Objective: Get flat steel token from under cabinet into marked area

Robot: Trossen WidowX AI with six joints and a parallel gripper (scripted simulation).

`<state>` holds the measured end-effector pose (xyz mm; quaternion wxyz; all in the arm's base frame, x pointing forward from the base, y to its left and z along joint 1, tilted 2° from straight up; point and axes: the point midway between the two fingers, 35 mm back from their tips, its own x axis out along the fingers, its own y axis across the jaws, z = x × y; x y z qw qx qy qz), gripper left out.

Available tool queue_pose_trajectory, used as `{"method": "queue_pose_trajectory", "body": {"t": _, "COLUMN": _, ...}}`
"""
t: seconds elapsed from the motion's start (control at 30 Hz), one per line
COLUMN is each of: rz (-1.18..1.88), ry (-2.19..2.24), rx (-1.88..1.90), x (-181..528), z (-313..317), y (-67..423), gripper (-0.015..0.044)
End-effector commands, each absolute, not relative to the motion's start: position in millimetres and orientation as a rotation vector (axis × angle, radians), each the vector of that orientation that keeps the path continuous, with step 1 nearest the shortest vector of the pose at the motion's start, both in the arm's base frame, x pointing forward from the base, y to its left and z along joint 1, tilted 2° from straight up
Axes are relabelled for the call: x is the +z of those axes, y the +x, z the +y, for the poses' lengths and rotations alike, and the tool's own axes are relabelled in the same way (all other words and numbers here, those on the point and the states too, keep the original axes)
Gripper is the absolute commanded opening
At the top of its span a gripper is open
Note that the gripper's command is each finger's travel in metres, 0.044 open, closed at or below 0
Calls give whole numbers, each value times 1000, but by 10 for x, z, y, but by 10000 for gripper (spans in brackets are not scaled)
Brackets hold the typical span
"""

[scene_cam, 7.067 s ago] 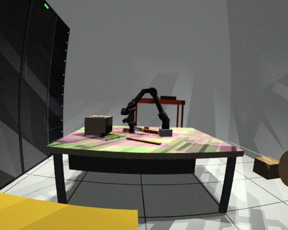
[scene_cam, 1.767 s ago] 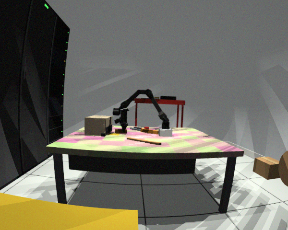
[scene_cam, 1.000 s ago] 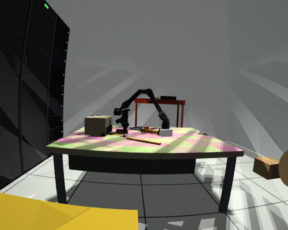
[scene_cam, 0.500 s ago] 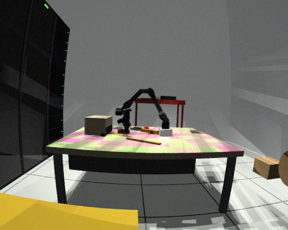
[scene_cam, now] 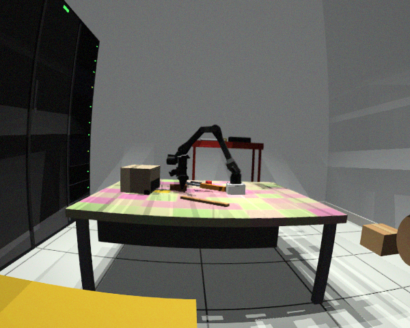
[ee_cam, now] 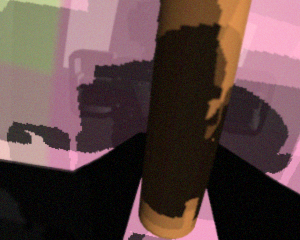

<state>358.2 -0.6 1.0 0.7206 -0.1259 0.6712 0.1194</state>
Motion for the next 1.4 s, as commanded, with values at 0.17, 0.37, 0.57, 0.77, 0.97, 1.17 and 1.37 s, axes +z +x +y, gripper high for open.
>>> {"method": "queue_pose_trajectory", "body": {"t": 0.17, "rz": 1485, "ry": -279, "rx": 267, "x": -8, "z": -48, "y": 3474, "gripper": 0}}
{"method": "queue_pose_trajectory", "body": {"t": 0.37, "rz": 1485, "ry": -279, "rx": 267, "x": -13, "z": -72, "y": 3414, "gripper": 0}}
{"method": "queue_pose_trajectory", "body": {"t": 0.57, "rz": 1486, "ry": -279, "rx": 267, "x": -19, "z": -97, "y": 3351, "gripper": 0}}
{"method": "queue_pose_trajectory", "body": {"t": 0.77, "rz": 1487, "ry": -279, "rx": 266, "x": -25, "z": -121, "y": 3288, "gripper": 0}}
{"method": "queue_pose_trajectory", "body": {"t": 0.97, "rz": 1487, "ry": -279, "rx": 266, "x": -30, "z": -146, "y": 3224, "gripper": 0}}
{"method": "queue_pose_trajectory", "body": {"t": 1.17, "rz": 1488, "ry": -279, "rx": 266, "x": -36, "z": -171, "y": 3159, "gripper": 0}}
{"method": "queue_pose_trajectory", "body": {"t": 1.37, "rz": 1488, "ry": -280, "rx": 266, "x": -41, "z": -197, "y": 3092, "gripper": 0}}
